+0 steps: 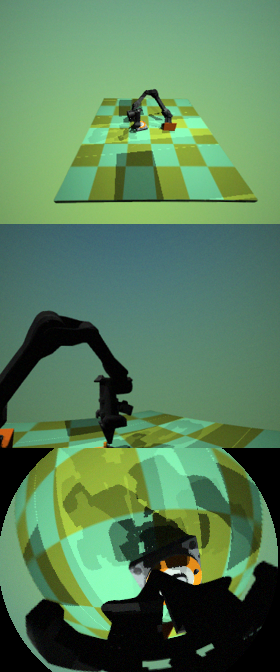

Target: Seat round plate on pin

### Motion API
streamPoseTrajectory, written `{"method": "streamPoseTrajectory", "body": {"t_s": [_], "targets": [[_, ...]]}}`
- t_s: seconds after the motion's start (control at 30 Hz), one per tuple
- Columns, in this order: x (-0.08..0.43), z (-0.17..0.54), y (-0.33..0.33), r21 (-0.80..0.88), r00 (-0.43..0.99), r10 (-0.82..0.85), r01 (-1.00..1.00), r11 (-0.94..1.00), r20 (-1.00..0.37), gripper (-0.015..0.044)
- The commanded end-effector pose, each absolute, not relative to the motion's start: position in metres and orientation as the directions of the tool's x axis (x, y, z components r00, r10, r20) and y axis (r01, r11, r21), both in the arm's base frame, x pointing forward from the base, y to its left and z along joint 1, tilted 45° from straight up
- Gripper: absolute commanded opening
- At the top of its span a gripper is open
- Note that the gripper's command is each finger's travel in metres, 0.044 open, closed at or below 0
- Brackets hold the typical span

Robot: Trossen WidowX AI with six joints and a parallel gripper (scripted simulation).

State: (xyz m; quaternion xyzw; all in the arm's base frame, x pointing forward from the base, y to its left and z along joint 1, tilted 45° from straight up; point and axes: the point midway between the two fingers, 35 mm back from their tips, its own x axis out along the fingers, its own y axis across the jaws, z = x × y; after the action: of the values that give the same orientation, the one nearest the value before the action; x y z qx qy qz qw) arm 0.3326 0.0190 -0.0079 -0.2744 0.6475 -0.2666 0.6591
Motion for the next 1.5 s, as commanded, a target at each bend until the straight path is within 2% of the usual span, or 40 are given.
{"method": "streamPoseTrajectory", "body": {"t_s": [0.0,1.47], "targets": [[0.326,-0.013,0.022,-0.705,0.016,-0.705,-0.006,0.709,-0.709,0.0000],[0.274,-0.015,0.025,-0.704,0.014,-0.704,-0.009,0.710,-0.710,0.0000]]}}
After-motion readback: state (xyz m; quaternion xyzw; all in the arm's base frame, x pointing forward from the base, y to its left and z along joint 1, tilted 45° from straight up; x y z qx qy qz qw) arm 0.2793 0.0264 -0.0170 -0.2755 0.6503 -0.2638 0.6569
